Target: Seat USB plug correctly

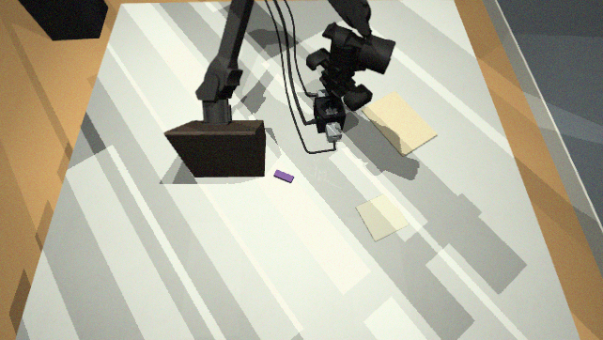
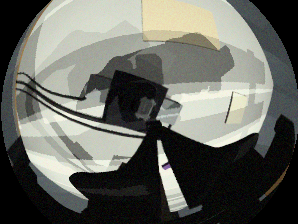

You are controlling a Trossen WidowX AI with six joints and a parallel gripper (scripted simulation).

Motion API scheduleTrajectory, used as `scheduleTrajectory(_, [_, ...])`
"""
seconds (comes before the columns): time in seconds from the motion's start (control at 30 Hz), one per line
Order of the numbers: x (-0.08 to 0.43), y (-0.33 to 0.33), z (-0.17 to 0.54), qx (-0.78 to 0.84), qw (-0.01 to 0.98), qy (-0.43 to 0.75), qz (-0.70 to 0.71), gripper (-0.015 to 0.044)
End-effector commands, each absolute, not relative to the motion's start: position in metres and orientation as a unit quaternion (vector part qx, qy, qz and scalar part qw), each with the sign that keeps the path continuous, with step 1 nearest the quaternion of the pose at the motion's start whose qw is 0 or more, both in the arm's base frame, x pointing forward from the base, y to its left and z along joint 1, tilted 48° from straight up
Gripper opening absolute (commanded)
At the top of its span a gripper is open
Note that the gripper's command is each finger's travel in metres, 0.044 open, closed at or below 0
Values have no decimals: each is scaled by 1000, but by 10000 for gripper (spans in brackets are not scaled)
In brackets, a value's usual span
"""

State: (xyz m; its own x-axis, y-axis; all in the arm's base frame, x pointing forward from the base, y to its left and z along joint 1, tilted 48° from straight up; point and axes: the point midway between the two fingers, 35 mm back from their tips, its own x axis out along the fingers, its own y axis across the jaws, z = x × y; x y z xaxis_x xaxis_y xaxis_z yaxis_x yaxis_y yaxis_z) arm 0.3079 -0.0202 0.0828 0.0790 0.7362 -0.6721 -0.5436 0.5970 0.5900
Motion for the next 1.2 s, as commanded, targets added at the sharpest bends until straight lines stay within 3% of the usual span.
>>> scheduleTrajectory(0.0, [308, -20, 83, 50, 732, 491, 469, 0])
scheduleTrajectory(1.17, [308, -20, 83, -279, 679, 233, 638, 0])
